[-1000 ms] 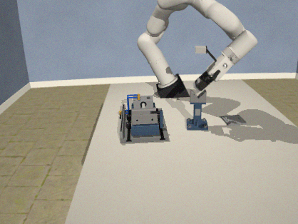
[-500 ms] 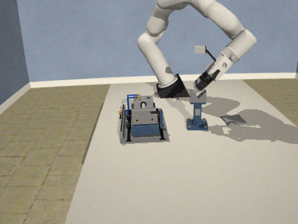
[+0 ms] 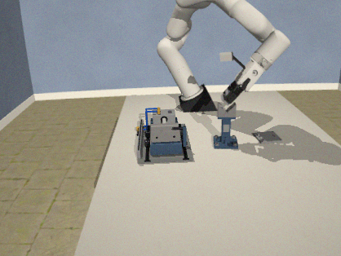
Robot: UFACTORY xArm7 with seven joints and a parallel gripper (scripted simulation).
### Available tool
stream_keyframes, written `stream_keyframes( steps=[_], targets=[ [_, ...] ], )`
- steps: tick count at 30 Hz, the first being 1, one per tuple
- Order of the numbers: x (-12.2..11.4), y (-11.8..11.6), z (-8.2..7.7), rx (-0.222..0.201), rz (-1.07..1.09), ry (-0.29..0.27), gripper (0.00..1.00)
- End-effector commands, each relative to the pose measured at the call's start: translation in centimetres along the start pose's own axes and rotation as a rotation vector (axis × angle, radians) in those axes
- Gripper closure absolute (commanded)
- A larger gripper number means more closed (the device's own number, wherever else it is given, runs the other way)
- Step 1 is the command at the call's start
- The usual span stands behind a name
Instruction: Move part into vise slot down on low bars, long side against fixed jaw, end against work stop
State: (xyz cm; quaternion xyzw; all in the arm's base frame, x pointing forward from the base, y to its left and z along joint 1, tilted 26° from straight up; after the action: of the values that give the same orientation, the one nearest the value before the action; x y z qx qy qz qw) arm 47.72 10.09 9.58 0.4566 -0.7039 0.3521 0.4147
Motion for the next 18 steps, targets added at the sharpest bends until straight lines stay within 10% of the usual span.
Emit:
stream_keyframes(
  steps=[1,18],
  targets=[
    [0.4,-0.1,-0.2,0.0,0.002,-0.042,1.0],
    [1.5,-0.2,0.0,-0.011,0.002,-0.198,1.0]
  ],
)
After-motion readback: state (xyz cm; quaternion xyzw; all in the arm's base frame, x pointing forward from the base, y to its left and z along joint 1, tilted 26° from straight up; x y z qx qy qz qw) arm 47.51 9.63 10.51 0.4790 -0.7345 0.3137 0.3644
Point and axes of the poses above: the point where the finger pads meet when closed, its own z axis out along the fingers, its own y axis across the jaws, x = y × z, the point moved 6 cm from there along -z, back along the fingers, and after that the axes turned 4 degrees about z, right-handed, at the moved point
